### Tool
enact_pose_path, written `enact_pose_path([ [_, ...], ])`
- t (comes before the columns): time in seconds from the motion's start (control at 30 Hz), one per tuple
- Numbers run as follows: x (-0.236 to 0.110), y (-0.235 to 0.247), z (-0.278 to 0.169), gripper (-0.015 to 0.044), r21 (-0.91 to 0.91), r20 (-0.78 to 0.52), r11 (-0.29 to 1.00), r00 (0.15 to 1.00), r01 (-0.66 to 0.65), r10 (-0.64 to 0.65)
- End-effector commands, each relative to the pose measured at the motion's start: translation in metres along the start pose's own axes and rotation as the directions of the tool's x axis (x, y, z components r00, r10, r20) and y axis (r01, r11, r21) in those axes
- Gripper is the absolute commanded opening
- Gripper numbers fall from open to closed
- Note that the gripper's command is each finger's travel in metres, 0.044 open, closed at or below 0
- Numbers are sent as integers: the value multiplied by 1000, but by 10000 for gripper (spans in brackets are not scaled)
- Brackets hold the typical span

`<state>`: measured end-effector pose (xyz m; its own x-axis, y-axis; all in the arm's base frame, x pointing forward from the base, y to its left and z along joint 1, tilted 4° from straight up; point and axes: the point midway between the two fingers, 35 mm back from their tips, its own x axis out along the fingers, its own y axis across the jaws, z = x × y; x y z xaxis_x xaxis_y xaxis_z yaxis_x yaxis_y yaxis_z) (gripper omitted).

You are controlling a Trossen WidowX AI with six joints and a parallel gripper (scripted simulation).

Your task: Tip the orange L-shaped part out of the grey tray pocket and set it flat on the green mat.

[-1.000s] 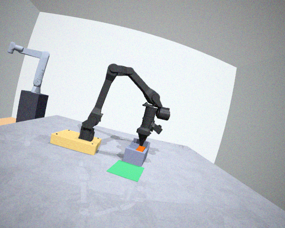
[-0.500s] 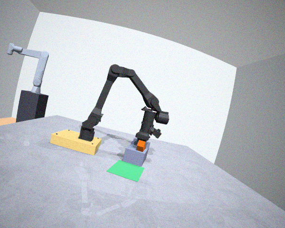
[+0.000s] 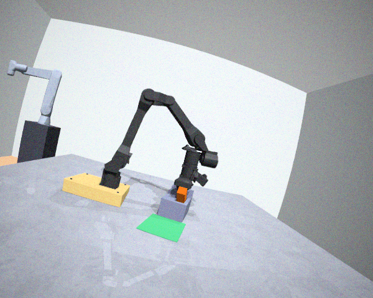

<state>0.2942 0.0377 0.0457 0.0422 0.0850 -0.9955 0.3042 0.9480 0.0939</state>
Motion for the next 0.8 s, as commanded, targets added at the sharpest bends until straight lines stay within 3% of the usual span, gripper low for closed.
enact_pose_path([
  [0.0,2,-2,-1,180,7,-6,1000,1000,8,-8],
  [0.57,-15,10,-1,180,7,-6,1000,1000,7,-7],
  [0.77,-71,5,3,180,7,-5,1000,1000,8,-8],
])
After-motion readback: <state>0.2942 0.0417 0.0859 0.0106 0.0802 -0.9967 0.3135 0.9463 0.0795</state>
